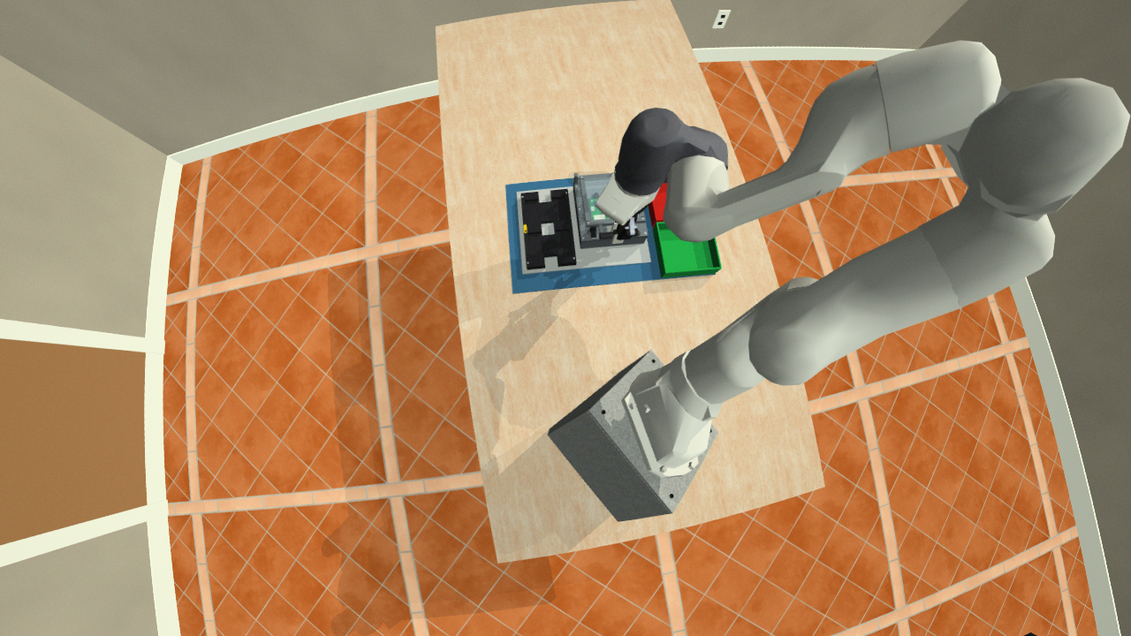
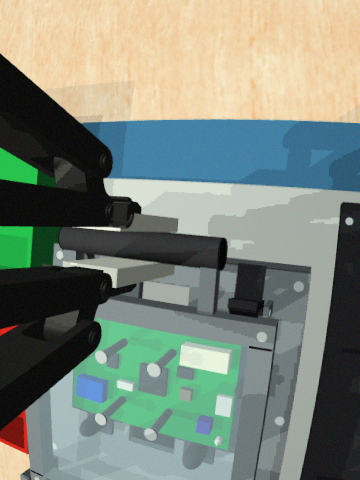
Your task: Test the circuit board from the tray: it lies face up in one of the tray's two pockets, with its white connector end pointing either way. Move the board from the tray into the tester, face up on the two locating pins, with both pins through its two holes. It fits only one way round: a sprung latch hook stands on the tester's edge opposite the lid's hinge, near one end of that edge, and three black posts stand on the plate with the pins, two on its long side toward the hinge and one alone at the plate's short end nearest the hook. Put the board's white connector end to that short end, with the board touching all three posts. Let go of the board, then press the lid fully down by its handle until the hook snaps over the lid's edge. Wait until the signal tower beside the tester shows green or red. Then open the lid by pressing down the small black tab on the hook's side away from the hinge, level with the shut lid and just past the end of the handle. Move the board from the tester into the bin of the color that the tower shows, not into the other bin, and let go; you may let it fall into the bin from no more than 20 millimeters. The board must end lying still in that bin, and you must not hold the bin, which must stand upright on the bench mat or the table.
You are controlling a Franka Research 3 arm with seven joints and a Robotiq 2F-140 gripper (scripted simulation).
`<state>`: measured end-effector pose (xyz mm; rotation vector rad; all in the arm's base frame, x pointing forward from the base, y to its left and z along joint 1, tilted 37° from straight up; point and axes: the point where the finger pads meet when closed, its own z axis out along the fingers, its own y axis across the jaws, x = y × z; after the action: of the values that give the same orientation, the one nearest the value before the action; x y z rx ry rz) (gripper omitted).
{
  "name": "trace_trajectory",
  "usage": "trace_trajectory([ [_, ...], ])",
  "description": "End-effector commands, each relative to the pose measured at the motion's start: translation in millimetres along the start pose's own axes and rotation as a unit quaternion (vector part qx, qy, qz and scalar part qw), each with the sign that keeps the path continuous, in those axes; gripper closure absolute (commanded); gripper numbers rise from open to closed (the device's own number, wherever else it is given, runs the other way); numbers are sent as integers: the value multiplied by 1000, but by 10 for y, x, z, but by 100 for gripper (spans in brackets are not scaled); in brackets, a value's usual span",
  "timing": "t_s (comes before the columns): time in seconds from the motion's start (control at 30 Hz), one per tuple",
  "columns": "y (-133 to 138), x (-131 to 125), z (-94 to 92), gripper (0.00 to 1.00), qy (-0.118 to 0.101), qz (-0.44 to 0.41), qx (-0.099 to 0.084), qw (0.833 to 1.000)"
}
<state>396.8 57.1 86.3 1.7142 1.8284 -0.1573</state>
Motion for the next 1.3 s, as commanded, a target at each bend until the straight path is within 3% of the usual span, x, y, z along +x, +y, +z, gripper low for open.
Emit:
trace_trajectory([
  [0.0,-5,-12,35,100,-1,5,1,1000],
  [1.27,-9,-12,73,100,-1,5,1,1000],
])
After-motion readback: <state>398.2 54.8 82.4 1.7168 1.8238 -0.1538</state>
